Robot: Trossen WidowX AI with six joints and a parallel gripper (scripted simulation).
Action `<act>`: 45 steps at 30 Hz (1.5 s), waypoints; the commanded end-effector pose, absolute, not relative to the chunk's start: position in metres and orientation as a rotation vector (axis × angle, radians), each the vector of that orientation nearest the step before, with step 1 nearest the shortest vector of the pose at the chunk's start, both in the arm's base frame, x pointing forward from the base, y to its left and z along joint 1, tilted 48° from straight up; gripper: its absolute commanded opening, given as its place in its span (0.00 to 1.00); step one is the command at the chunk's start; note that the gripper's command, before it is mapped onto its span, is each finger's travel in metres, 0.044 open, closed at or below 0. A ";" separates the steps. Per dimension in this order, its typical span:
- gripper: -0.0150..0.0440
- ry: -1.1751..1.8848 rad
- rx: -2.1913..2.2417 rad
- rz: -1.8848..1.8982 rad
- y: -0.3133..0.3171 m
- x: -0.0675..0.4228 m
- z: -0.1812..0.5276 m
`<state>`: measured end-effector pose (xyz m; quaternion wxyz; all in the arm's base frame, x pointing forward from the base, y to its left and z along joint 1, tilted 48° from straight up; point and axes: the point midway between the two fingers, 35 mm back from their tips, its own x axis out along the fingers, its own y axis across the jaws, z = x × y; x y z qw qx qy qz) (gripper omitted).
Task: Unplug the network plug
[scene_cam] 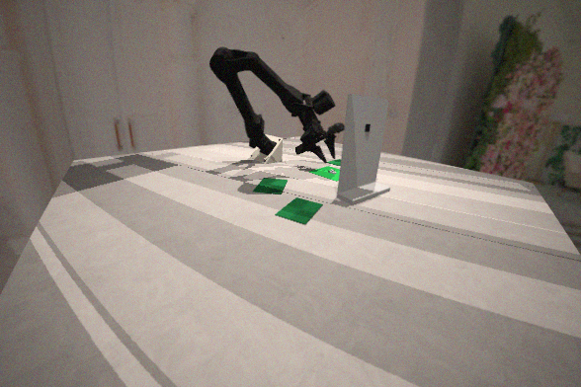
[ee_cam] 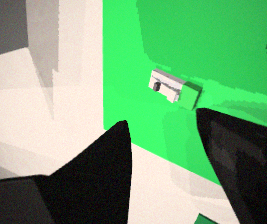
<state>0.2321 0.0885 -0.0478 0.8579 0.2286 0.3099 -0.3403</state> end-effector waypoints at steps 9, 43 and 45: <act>0.52 0.642 0.494 -0.712 0.103 0.234 -0.036; 0.52 0.643 0.493 -0.712 0.139 0.228 -0.002; 0.52 0.643 0.493 -0.712 0.141 0.227 0.001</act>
